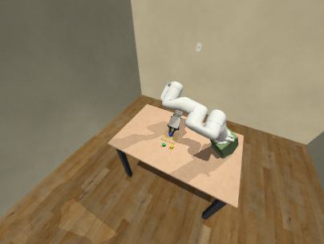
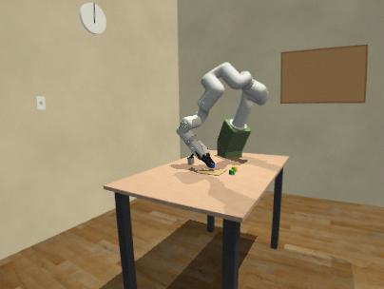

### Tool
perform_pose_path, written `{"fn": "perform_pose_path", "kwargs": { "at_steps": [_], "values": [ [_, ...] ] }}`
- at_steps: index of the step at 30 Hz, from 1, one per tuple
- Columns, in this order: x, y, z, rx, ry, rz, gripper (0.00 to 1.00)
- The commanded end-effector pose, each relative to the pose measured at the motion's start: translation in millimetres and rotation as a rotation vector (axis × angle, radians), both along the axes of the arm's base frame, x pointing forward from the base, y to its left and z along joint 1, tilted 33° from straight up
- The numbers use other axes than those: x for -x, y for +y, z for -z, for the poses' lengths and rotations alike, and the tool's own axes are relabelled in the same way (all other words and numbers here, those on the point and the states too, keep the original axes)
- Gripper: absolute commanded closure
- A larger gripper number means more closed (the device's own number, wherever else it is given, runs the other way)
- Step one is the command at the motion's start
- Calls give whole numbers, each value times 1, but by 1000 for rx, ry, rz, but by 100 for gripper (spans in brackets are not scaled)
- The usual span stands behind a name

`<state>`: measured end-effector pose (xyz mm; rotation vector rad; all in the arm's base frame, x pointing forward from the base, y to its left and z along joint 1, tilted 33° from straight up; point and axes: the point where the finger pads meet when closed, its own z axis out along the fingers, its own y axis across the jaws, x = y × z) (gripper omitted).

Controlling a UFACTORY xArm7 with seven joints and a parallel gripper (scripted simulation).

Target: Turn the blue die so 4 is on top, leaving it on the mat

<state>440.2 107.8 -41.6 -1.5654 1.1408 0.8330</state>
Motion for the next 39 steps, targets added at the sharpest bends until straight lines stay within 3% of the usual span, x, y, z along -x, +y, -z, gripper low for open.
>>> {"fn": "perform_pose_path", "kwargs": {
  "at_steps": [1, 39],
  "values": [
    [-2, 1, 4, 2, -2, 2, 79],
    [-4, 4, 9, 2, -2, 2, 79]
  ]
}}
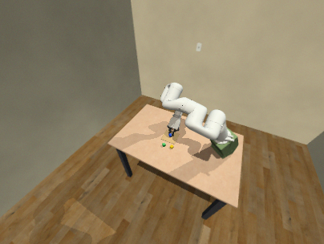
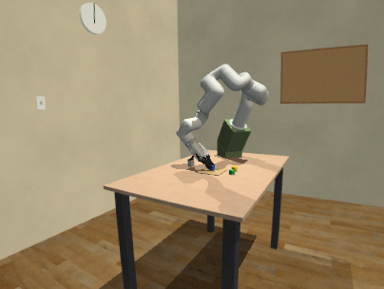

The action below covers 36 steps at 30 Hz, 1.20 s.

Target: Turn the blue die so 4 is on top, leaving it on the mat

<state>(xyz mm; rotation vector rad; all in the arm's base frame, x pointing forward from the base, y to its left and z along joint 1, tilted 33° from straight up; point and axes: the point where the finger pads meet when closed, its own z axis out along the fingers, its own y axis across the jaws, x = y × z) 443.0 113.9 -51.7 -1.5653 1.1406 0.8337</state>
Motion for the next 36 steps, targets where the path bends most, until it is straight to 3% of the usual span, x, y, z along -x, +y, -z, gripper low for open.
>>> {"fn": "perform_pose_path", "kwargs": {
  "at_steps": [1, 36],
  "values": [
    [-1, -2, -1, 2, -2, 2, 79],
    [-2, 1, 3, 2, -2, 2, 79]
  ]
}}
